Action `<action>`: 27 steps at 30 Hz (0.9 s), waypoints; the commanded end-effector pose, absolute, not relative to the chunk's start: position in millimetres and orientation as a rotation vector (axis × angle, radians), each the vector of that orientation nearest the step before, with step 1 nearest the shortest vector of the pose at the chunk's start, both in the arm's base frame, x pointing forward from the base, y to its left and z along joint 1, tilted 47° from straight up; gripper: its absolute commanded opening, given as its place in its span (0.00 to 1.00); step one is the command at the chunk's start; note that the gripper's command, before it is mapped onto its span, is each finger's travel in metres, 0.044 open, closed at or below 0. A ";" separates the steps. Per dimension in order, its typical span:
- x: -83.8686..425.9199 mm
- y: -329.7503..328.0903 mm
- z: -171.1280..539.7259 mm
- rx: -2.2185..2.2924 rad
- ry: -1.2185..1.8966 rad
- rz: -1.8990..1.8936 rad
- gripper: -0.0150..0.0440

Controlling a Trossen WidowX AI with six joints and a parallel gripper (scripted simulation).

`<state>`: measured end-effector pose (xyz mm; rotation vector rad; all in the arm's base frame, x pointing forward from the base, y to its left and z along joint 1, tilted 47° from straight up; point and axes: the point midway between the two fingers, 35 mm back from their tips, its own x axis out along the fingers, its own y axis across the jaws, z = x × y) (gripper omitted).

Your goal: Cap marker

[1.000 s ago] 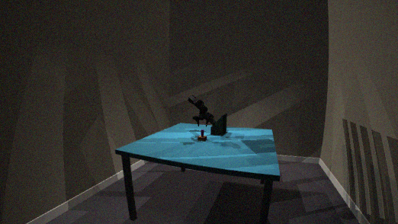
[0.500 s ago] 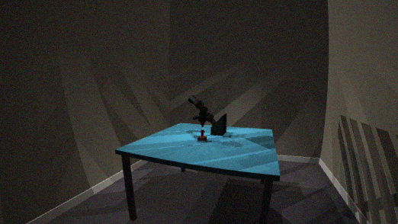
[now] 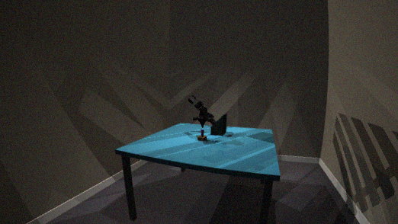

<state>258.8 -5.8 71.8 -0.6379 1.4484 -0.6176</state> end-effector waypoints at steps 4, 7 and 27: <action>259.0 -13.2 65.3 -0.642 1.447 -0.618 0.25; 259.1 -16.5 62.3 -0.642 1.447 -0.618 0.25; 262.4 -26.2 53.1 -0.640 1.437 -0.616 0.25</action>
